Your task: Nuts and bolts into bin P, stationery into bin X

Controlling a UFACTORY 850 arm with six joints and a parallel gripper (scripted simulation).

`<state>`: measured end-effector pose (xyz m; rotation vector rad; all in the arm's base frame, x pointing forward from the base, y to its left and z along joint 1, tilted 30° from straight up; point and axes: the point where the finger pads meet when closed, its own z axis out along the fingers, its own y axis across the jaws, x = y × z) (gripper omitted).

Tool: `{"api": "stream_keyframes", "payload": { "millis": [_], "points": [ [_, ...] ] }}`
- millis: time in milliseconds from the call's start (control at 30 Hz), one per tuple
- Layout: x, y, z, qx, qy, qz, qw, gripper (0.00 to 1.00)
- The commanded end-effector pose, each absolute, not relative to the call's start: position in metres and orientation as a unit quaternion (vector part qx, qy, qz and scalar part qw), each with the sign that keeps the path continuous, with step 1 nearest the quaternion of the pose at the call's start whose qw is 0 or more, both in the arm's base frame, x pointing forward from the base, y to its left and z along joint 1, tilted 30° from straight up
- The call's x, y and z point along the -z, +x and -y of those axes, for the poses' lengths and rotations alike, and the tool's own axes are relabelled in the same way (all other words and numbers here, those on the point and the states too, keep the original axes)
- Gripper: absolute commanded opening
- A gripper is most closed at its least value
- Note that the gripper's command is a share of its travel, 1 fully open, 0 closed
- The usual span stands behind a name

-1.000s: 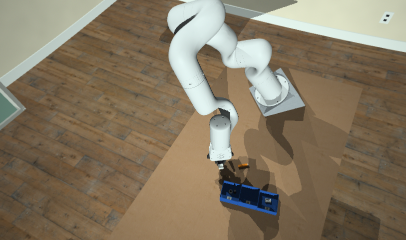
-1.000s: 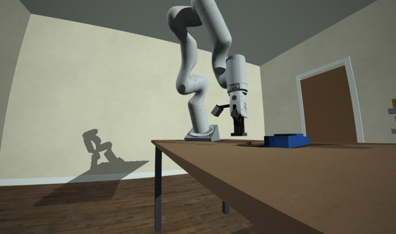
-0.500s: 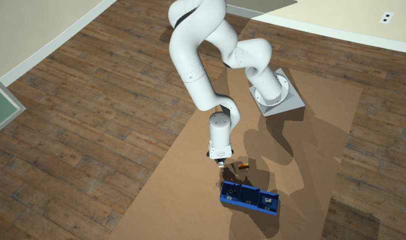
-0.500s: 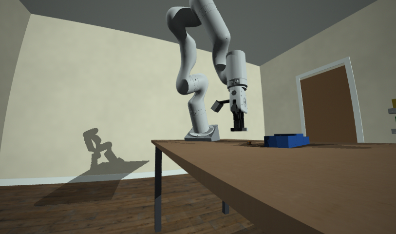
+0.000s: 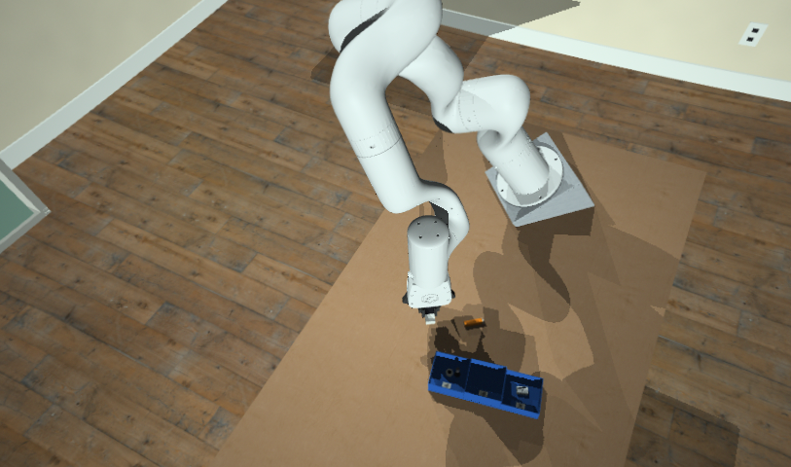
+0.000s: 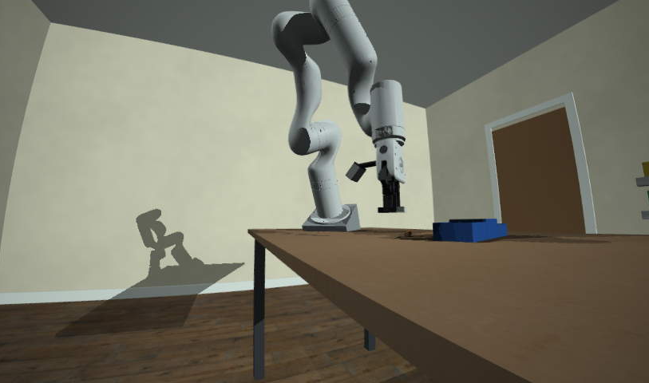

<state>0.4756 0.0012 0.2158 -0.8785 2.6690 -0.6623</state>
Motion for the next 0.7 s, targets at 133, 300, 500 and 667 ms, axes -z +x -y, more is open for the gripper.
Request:
{"api": "stream_keyframes", "payload": {
  "millis": [133,300,500,667],
  "points": [
    [-0.208,0.484,-0.036,0.227,-0.302,-0.917,0.127,0.0],
    [-0.203,0.488,-0.052,0.227,-0.302,-0.917,0.127,0.0],
    [-0.193,0.496,-0.086,0.227,-0.302,-0.917,0.127,0.0],
    [-0.185,0.502,-0.114,0.227,-0.302,-0.917,0.127,0.0]
  ]
}}
